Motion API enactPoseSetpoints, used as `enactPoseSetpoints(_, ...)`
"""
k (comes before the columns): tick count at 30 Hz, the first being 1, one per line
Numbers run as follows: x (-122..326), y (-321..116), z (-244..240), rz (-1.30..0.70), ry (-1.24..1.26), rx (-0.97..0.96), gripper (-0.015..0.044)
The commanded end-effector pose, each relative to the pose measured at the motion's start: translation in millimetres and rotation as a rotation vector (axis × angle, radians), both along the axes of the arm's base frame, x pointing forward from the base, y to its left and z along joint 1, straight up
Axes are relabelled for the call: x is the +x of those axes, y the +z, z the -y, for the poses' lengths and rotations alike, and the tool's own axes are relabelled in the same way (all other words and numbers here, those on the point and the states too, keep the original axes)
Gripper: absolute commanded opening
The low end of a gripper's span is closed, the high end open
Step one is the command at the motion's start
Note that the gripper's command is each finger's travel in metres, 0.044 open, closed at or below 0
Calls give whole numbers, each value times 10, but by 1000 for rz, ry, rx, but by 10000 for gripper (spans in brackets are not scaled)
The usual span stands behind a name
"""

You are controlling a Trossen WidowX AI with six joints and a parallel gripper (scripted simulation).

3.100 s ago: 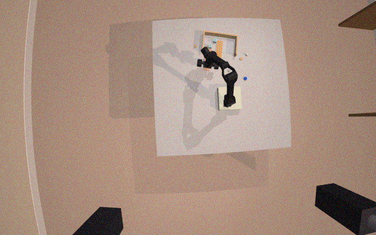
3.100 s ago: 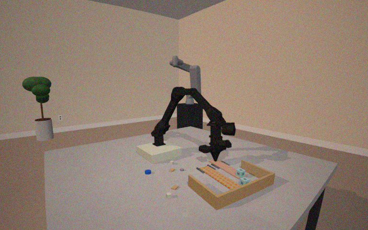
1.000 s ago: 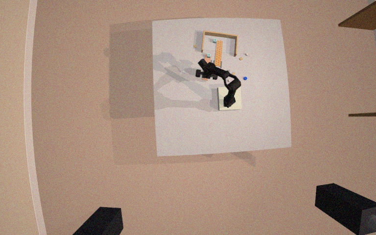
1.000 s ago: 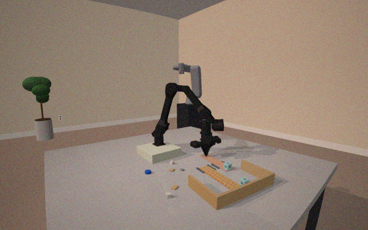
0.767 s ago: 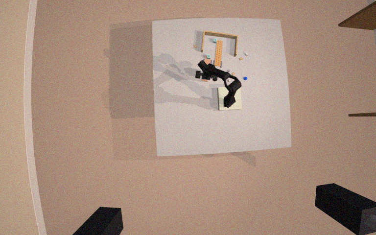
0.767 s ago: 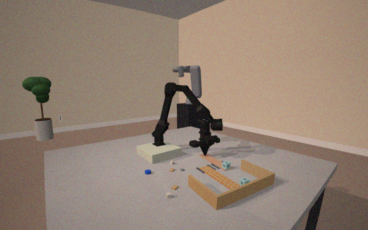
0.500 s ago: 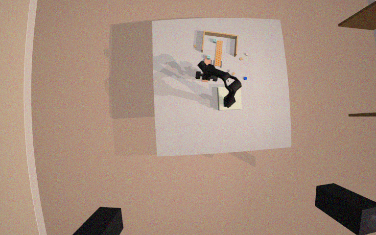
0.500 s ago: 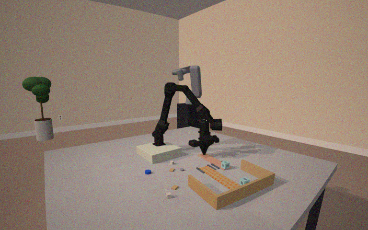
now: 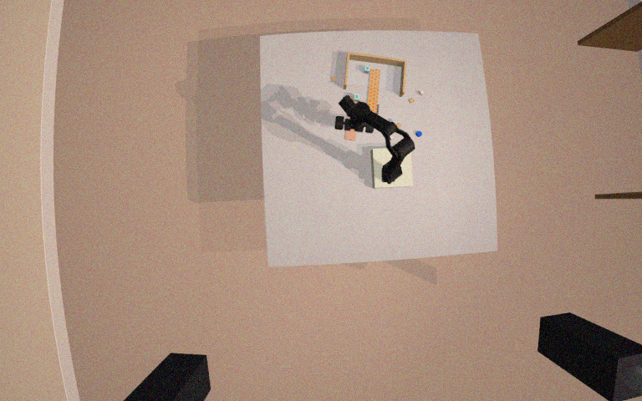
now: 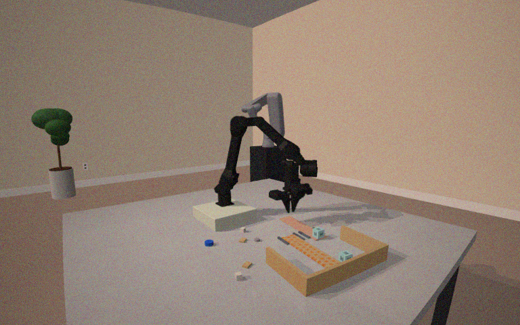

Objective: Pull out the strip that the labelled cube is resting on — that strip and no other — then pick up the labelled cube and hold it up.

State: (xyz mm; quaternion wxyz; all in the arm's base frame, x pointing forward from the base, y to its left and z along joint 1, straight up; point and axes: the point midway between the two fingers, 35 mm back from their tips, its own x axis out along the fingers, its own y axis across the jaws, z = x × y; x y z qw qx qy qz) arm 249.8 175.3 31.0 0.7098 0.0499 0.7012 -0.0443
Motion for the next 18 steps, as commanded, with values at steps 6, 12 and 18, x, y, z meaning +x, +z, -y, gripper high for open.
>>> enactPoseSetpoints(6,313,44,70,2,15,2,341)
enactPoseSetpoints(12,498,69,104,4,15,2,440)
enactPoseSetpoints(18,681,94,138,5,15,2,440)
